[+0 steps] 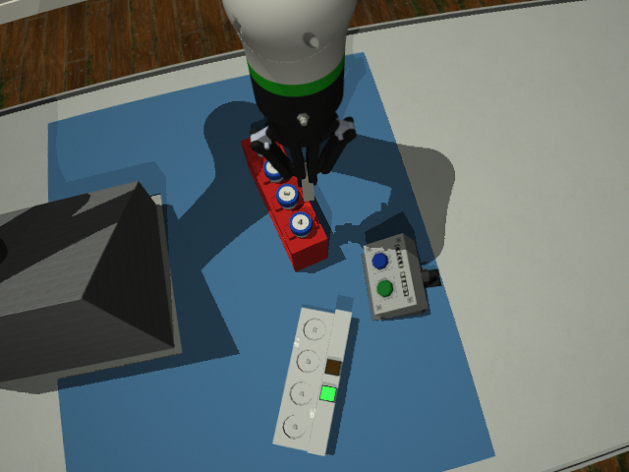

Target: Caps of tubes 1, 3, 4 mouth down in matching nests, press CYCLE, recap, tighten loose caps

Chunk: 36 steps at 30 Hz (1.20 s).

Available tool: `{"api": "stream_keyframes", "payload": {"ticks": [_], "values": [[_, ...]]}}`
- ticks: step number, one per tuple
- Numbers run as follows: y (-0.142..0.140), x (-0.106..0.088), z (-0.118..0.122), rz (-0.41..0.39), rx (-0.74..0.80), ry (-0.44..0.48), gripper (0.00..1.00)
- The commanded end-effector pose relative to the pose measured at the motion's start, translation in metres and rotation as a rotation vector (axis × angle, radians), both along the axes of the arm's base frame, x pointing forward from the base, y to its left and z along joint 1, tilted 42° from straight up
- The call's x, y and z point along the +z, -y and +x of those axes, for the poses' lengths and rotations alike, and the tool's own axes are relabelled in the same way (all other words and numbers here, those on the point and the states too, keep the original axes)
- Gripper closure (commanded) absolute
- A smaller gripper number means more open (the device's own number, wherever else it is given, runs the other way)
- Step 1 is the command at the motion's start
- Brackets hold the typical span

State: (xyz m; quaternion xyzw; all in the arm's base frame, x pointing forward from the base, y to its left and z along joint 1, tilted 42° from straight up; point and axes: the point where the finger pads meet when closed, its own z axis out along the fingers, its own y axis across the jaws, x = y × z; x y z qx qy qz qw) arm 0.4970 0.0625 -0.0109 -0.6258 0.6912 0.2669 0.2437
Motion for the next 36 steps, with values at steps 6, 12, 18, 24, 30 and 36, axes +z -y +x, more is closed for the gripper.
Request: {"api": "stream_keyframes", "payload": {"ticks": [6,12,18,24,30,36], "values": [[0.038,-0.034,0.031,0.002,0.001,-0.001,1.00],[0.059,-0.054,0.047,0.002,0.001,-0.001,1.00],[0.061,-0.069,0.054,0.002,0.001,-0.001,1.00],[0.066,-0.107,0.071,0.002,0.001,-0.001,1.00],[0.070,-0.138,0.085,0.002,0.001,-0.001,1.00],[0.070,-0.138,0.085,0.002,0.001,-0.001,1.00]]}}
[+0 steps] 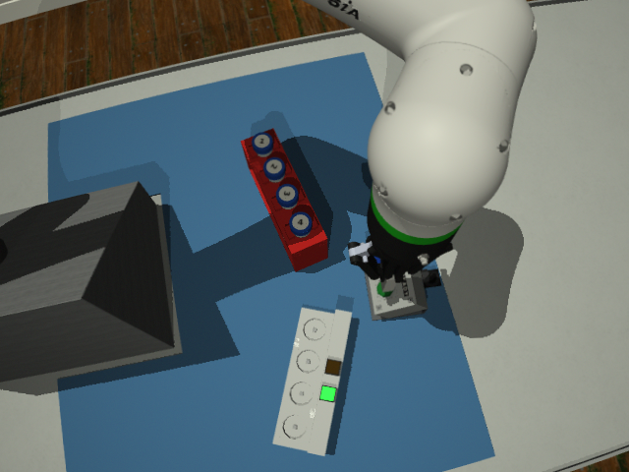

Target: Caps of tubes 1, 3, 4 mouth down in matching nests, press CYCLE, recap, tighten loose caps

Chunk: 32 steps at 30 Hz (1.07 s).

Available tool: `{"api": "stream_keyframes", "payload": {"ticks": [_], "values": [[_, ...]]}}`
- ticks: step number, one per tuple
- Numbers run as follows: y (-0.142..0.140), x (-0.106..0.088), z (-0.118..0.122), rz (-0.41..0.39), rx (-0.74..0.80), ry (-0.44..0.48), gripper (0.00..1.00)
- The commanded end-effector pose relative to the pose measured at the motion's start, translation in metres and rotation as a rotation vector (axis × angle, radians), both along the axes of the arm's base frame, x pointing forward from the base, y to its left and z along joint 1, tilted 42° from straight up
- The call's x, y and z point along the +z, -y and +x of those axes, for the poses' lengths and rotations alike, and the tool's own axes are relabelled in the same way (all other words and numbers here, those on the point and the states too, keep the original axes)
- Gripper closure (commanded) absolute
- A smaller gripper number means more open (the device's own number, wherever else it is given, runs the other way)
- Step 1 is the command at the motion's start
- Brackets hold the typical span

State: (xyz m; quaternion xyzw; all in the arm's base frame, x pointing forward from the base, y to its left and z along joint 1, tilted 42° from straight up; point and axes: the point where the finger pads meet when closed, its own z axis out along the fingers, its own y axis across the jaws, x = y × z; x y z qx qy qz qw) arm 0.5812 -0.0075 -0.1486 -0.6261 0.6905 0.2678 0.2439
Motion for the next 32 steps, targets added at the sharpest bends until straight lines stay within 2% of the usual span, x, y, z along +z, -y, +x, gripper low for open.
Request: {"api": "stream_keyframes", "payload": {"ticks": [1,8,32], "values": [[0.000,0.000,0.000,0.000,0.000,0.000,1.00],[-0.012,-0.014,0.000,0.000,0.000,0.000,1.00],[-0.018,-0.020,0.000,0.000,0.000,0.000,1.00]]}}
